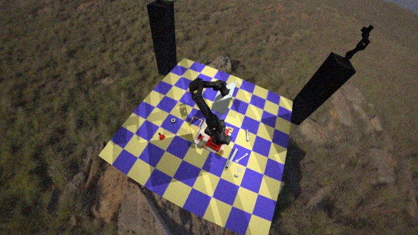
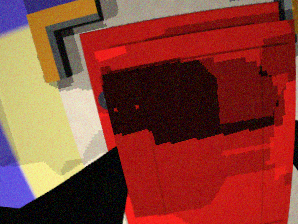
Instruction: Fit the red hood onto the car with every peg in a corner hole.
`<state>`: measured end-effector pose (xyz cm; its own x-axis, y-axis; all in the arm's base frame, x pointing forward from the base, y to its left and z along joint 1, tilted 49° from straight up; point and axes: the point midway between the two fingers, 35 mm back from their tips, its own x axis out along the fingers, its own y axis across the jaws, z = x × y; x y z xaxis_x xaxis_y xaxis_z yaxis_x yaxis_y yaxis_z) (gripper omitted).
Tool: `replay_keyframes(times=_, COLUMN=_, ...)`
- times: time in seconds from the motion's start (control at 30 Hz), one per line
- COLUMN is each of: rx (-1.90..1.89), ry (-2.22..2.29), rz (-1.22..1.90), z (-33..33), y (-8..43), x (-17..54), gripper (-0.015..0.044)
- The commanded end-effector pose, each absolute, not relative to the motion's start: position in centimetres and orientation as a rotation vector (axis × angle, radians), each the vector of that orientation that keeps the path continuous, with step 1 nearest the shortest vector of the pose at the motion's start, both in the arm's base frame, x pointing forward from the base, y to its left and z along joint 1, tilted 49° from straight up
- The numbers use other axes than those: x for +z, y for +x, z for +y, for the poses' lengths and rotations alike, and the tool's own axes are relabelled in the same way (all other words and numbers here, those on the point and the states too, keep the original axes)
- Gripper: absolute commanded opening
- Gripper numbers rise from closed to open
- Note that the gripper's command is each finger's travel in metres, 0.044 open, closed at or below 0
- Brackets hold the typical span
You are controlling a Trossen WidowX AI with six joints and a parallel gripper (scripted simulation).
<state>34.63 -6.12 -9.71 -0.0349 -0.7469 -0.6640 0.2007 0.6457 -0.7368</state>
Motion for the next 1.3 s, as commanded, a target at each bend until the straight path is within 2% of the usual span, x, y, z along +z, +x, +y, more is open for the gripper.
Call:
replay_keyframes(times=0.0, rx=-0.815, ry=-0.493, rz=1.410, z=-6.12, y=34.56, x=-9.74, gripper=0.0000)
replay_keyframes(times=1.27, rx=-0.813, ry=-0.494, rz=1.408, z=-6.47, y=34.49, x=-10.00, gripper=0.0000)
